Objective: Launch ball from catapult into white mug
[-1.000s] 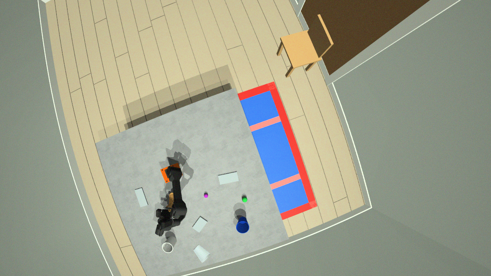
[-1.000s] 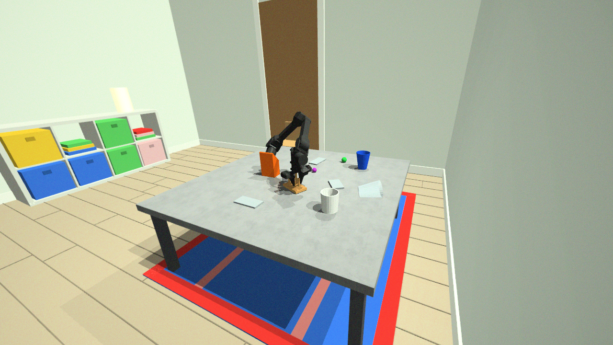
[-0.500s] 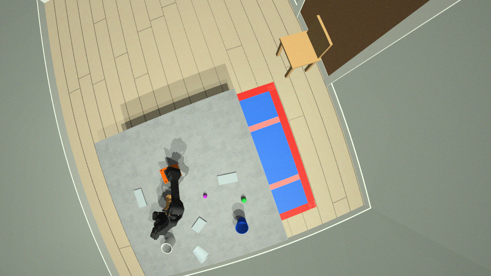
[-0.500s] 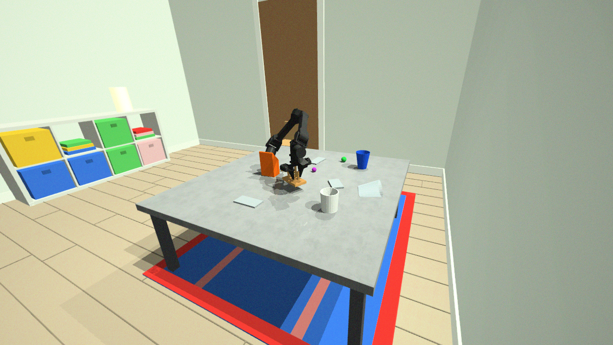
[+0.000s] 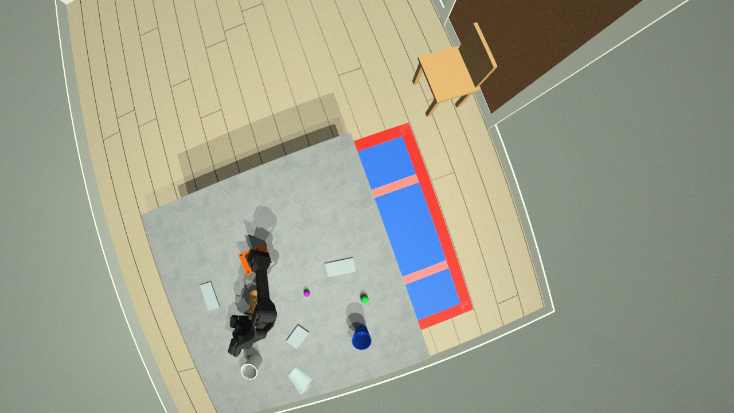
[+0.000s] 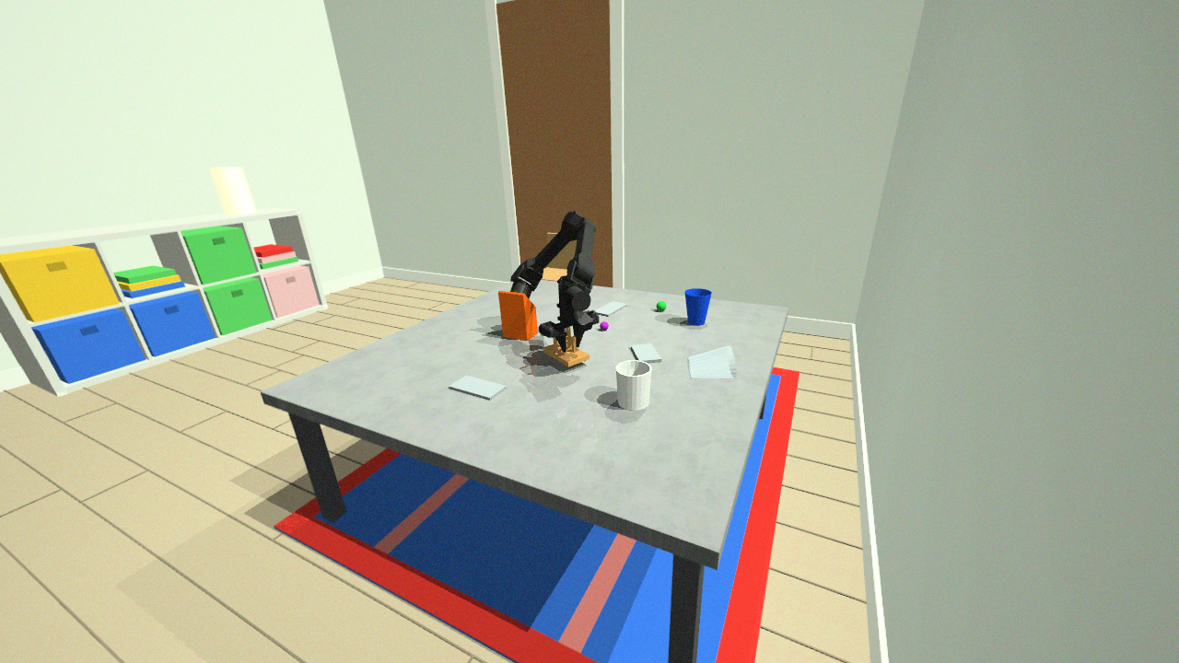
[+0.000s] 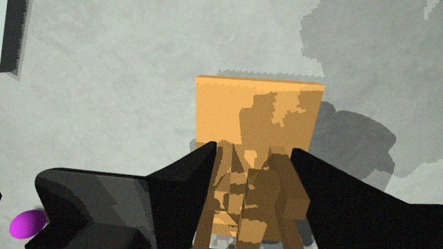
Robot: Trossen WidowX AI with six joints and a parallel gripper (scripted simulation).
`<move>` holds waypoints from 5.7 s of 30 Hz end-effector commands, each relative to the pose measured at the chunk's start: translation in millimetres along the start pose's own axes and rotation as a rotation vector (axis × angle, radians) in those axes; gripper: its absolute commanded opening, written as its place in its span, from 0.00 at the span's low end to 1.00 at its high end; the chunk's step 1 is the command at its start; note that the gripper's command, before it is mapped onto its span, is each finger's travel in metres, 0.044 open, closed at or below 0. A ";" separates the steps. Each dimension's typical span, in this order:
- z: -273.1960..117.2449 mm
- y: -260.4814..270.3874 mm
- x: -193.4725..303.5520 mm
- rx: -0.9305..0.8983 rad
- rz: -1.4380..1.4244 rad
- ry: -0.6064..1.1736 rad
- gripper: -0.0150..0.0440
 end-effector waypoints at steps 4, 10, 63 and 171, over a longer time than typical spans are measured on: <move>10.5 -0.9 0.6 -0.007 0.011 -0.002 0.25; 20.1 -0.9 1.2 -0.009 0.012 -0.001 0.25; -22.7 -1.8 2.3 -0.008 0.013 -0.001 1.00; 17.6 -0.1 0.8 -0.003 0.002 0.001 0.65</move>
Point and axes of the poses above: the point midway between the two fingers, 35 mm back from their tips, its own z axis out along the fingers, its own y axis across the jaws, x = y × z, the point moved 8 cm from there along -z, back along the fingers, and after that the axes turned 11 degrees about -z, right-handed, at the moved point
